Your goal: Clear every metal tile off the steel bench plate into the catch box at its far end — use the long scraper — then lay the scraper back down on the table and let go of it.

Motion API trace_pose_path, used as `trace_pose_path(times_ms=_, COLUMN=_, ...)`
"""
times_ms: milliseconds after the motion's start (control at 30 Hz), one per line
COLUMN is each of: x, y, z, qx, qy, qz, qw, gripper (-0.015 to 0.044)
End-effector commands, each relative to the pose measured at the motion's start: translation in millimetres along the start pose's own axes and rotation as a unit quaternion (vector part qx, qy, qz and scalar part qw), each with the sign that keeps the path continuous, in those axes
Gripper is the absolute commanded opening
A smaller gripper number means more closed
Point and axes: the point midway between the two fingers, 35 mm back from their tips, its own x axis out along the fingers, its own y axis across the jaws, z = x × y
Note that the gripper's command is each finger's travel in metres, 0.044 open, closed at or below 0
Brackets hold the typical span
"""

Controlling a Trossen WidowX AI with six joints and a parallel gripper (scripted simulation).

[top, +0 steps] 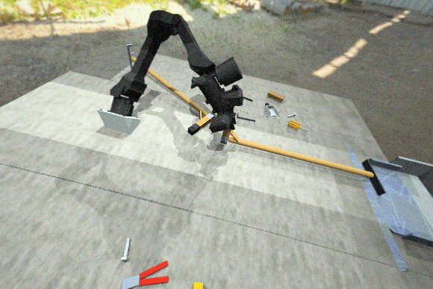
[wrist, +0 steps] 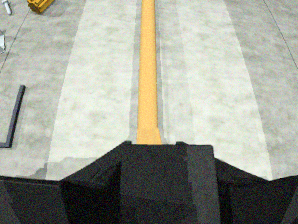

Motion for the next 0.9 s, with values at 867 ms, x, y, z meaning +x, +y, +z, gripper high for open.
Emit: trace_pose_path(times_ms=867, x=-22.0, y=1.8, z=-29.6, qx=-0.005, qy=-0.006, qz=0.002, qw=1.000, gripper=0.0000)
